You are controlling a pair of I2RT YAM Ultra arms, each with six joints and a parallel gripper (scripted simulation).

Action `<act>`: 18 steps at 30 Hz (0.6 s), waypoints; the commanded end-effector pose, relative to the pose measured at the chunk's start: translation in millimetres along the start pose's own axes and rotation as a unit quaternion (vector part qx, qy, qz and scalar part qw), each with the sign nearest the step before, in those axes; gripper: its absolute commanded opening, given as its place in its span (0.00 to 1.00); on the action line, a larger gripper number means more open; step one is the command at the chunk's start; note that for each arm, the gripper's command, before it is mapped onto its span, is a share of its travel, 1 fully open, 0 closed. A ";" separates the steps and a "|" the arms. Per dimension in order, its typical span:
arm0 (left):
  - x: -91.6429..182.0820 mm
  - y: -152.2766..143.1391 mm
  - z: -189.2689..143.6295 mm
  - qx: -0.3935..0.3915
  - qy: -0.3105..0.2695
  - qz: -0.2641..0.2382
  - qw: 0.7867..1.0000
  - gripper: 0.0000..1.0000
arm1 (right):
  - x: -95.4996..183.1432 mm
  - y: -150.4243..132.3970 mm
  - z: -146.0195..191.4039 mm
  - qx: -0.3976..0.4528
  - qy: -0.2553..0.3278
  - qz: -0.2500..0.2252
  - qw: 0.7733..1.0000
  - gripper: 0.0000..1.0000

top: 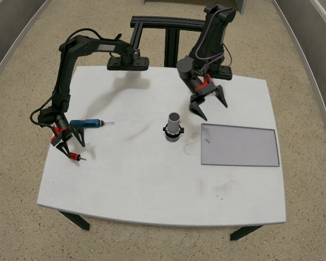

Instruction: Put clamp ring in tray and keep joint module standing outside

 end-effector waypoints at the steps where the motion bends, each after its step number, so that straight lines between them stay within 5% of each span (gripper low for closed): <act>1: 0.8 4.6 -0.4 0.008 0.000 -0.004 1.000 1.00 | 1.0 9.0 4.0 0.012 0.002 -0.005 1.000 1.00; 18: -6.5 14.3 6.7 0.017 0.003 -0.003 1.000 1.00 | 1.0 9.0 4.0 0.012 0.002 -0.005 1.000 1.00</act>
Point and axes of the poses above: on each arm, the point where the finger pads meet when closed, its own x axis back along the fingers, its own z axis across the jaws, y = z × x, the point moved 3 cm from there along x, back along the fingers, and after that the axes turned 7 degrees about -x, right-handed, at the moved point
